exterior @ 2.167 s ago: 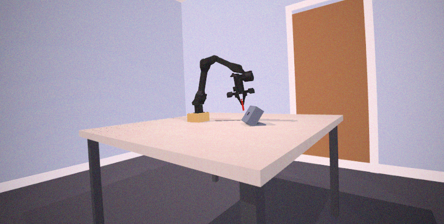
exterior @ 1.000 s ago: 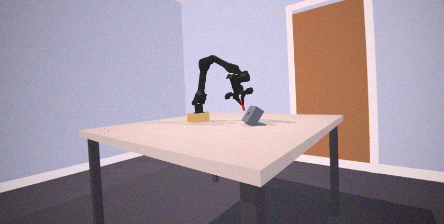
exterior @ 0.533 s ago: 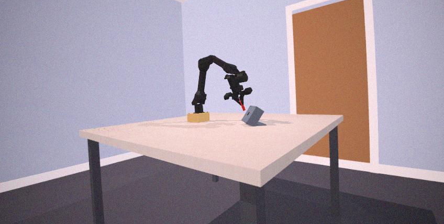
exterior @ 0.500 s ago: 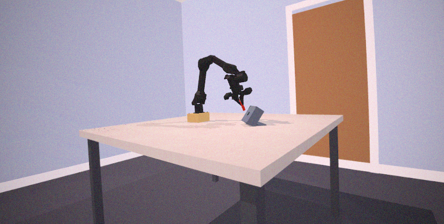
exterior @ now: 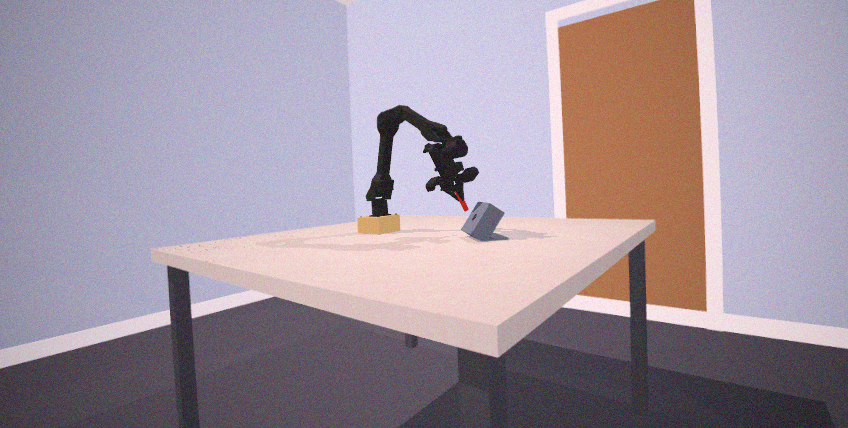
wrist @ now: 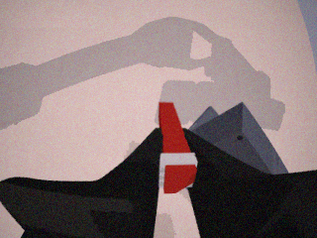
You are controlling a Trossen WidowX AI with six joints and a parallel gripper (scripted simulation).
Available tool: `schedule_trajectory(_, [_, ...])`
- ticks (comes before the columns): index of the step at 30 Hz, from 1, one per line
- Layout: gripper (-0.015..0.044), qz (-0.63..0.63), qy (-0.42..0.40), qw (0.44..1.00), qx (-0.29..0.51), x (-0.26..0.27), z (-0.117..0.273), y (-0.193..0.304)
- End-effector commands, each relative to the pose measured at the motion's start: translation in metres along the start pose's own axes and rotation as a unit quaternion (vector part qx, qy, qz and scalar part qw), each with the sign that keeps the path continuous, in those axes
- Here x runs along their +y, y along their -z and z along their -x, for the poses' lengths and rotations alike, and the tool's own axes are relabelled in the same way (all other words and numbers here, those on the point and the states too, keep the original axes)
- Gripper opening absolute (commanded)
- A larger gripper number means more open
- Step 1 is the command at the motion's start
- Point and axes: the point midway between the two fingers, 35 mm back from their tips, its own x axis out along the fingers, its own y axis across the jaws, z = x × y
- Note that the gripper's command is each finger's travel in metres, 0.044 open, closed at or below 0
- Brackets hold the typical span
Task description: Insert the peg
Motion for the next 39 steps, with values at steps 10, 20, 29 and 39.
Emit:
schedule_trajectory(10, [0.0,-0.051,0.022,0.998,-0.022,-0.002,0.007,0.015])
schedule_trajectory(20, [0.0,-0.087,0.04,0.995,-0.038,-0.004,0.013,0.026])
schedule_trajectory(29, [0.0,-0.119,0.056,0.99,-0.052,-0.005,0.02,0.036])
schedule_trajectory(39, [0.0,-0.153,0.075,0.983,-0.067,-0.006,0.027,0.048])
